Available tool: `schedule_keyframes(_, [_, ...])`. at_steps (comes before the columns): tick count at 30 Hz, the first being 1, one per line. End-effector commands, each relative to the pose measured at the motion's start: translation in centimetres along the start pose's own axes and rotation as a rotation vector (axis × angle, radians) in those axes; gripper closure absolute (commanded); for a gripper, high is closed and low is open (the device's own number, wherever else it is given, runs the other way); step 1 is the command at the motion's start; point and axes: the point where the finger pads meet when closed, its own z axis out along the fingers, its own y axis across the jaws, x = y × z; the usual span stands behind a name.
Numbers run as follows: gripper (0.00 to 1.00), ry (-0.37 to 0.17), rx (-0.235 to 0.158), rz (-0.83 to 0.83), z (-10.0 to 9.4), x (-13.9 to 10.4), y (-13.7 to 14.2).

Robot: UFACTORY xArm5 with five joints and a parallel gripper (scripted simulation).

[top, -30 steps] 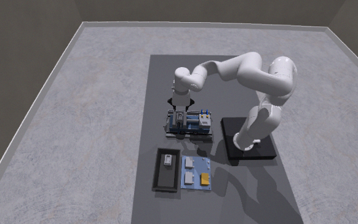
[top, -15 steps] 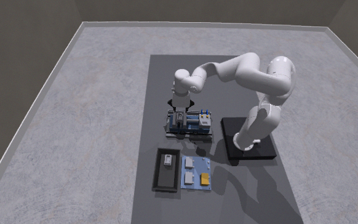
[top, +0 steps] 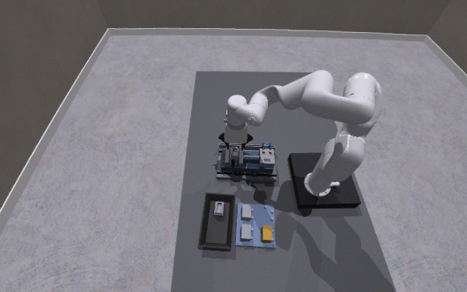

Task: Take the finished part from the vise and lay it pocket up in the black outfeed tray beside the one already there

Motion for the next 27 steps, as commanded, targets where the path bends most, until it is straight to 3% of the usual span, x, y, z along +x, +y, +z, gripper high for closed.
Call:
schedule_keyframes(1, [0.31, 0.001, 0.004, 0.000, 0.4, 0.0, -0.2])
schedule_keyframes(14, [0.31, 0.001, 0.004, 0.000, 2.2, 0.0, -0.2])
schedule_keyframes(27, [0.31, 0.001, 0.004, 0.000, 2.5, 0.0, -0.2])
